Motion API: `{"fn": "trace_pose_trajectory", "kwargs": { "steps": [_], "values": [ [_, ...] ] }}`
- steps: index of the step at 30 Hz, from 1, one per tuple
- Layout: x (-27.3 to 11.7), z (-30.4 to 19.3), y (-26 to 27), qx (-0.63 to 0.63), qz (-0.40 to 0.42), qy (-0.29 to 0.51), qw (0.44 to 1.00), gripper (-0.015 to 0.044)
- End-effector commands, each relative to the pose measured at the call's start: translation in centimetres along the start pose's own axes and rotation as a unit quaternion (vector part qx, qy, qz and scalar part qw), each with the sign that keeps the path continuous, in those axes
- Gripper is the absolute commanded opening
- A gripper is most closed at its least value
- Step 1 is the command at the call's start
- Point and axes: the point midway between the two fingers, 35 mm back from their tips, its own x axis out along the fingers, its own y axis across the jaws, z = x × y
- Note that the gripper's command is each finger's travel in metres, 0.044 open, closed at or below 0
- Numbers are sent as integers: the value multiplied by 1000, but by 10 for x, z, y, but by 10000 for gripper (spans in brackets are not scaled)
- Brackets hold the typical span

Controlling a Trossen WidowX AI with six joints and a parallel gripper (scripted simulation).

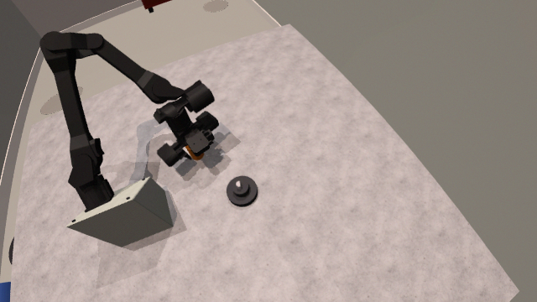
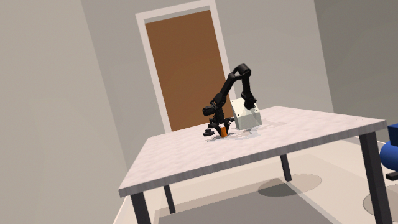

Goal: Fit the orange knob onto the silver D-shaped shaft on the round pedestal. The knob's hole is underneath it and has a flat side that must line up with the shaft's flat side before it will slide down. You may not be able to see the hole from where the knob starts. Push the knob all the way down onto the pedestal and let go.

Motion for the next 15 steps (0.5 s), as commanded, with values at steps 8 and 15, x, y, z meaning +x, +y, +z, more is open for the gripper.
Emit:
{"fn": "trace_pose_trajectory", "kwargs": {
  "steps": [8,15],
  "values": [
    [-1,1,0,1,0,-2,1000,78],
    [-35,8,6,1,-3,-10,1000,0]
  ]
}}
